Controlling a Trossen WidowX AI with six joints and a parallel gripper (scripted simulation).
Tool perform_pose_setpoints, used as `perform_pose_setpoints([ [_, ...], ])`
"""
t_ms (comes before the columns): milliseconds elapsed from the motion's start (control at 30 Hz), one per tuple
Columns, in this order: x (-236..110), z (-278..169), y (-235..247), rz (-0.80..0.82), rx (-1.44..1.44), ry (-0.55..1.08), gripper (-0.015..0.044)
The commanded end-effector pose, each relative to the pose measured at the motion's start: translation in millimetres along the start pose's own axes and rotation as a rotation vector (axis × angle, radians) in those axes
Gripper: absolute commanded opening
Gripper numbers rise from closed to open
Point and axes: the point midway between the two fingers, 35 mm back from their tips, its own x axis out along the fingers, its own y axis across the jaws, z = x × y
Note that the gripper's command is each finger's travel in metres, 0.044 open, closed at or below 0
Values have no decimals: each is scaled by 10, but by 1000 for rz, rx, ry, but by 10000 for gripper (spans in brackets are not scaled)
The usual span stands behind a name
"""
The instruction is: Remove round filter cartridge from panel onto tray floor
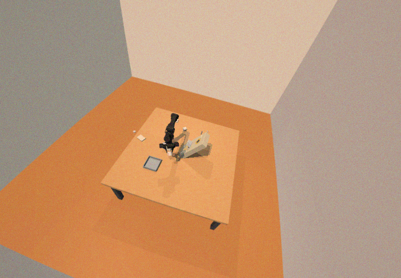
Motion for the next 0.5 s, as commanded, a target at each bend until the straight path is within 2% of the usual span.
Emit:
perform_pose_setpoints([
  [0,16,19,-44,-15,26,-7,0],
  [467,428,-346,-883,-159,264,-18,0],
])
